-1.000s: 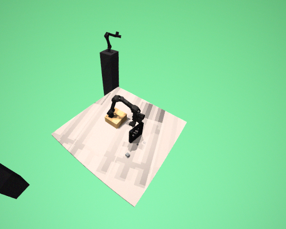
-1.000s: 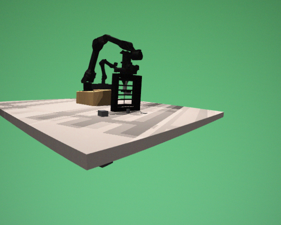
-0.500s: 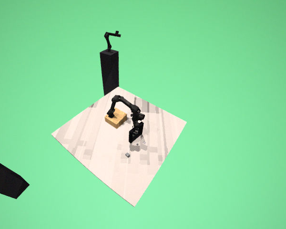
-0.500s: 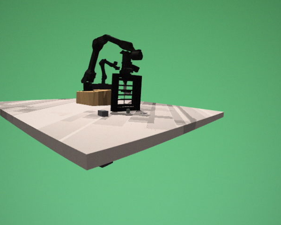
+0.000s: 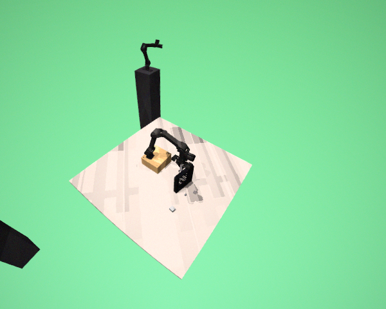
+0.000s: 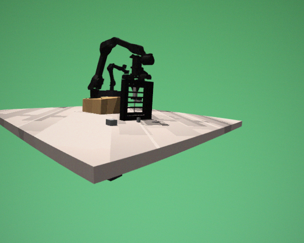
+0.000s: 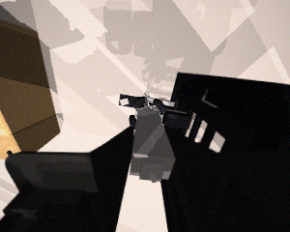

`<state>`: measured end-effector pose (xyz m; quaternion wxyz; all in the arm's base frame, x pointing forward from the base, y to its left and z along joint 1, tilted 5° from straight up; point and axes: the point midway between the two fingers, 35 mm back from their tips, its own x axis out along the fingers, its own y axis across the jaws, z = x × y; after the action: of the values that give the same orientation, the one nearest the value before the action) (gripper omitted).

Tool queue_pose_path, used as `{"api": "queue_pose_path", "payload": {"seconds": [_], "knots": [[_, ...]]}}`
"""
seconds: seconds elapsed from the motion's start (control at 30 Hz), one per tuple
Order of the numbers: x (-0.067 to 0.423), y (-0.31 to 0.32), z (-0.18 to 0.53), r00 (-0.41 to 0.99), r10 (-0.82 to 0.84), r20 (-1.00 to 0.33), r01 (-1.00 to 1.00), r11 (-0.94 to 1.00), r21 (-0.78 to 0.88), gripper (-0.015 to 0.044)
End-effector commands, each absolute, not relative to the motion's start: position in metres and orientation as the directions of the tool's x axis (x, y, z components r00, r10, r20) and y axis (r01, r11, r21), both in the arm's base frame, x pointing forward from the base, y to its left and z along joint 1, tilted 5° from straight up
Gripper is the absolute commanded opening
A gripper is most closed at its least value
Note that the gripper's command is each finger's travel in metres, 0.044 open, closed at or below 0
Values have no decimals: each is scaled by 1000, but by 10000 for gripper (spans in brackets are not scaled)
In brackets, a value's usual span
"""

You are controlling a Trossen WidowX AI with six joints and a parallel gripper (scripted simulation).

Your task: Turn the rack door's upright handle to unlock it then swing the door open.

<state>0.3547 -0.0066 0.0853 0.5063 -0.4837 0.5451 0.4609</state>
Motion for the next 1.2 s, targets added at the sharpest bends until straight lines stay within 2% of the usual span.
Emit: {"api": "queue_pose_path", "payload": {"seconds": [0.0, 0.33, 0.67, 0.73, 0.97, 1.17], "knots": [[355, -7, 84, -19, -66, -998, -998, -66, 23, 20], [355, -7, 84, -19, -66, -998, -998, -66, 23, 20], [355, -7, 84, -19, -66, -998, -998, -66, 23, 283], [355, -7, 84, -19, -66, -998, -998, -58, 22, 292], [355, -7, 85, -18, -66, -998, -968, 252, 1, 292], [355, -7, 85, -18, -66, -998, -852, 524, -19, 292]]}}
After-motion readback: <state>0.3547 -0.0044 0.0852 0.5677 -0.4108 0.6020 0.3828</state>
